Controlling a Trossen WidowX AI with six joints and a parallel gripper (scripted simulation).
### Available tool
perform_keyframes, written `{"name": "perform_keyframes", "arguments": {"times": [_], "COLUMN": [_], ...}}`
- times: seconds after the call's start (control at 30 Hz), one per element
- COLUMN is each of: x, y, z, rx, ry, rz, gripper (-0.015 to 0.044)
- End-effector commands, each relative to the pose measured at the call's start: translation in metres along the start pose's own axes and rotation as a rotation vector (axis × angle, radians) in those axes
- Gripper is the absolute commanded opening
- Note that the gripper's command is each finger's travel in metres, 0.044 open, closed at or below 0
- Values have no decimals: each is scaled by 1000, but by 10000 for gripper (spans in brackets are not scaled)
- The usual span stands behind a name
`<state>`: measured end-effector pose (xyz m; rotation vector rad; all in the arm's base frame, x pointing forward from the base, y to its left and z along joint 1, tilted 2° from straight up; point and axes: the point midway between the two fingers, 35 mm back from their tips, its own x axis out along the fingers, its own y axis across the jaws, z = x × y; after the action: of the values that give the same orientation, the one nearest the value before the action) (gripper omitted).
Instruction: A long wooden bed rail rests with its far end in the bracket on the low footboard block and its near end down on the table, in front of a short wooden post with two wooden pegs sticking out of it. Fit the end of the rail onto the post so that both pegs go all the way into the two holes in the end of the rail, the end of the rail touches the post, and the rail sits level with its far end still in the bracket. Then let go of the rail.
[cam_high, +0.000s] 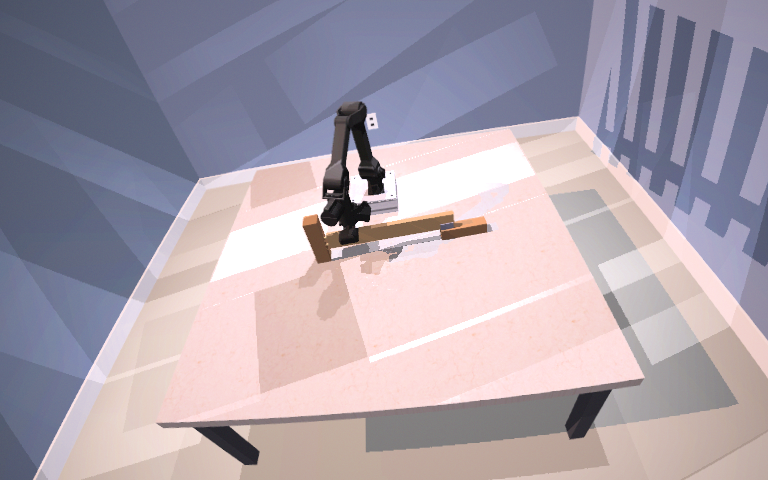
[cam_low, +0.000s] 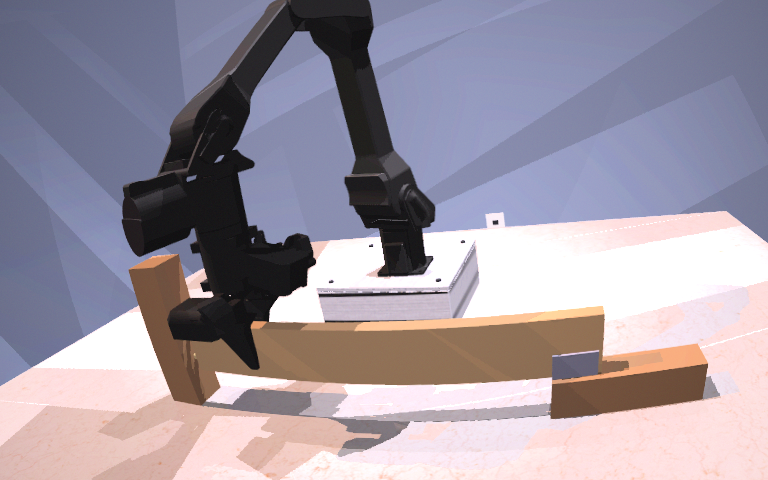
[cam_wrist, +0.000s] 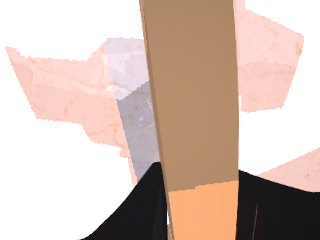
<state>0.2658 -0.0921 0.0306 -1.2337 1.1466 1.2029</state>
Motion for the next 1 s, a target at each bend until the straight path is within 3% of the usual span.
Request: {"name": "perform_keyframes", "arguments": {"times": [0.0,0.97], "x": [-2,-2], "y": [-1,-1], "z": [-4,-12], "rx": [-1,-1], "ry": [5,6], "rz": [-5,-5], "gripper": [0,0]}}
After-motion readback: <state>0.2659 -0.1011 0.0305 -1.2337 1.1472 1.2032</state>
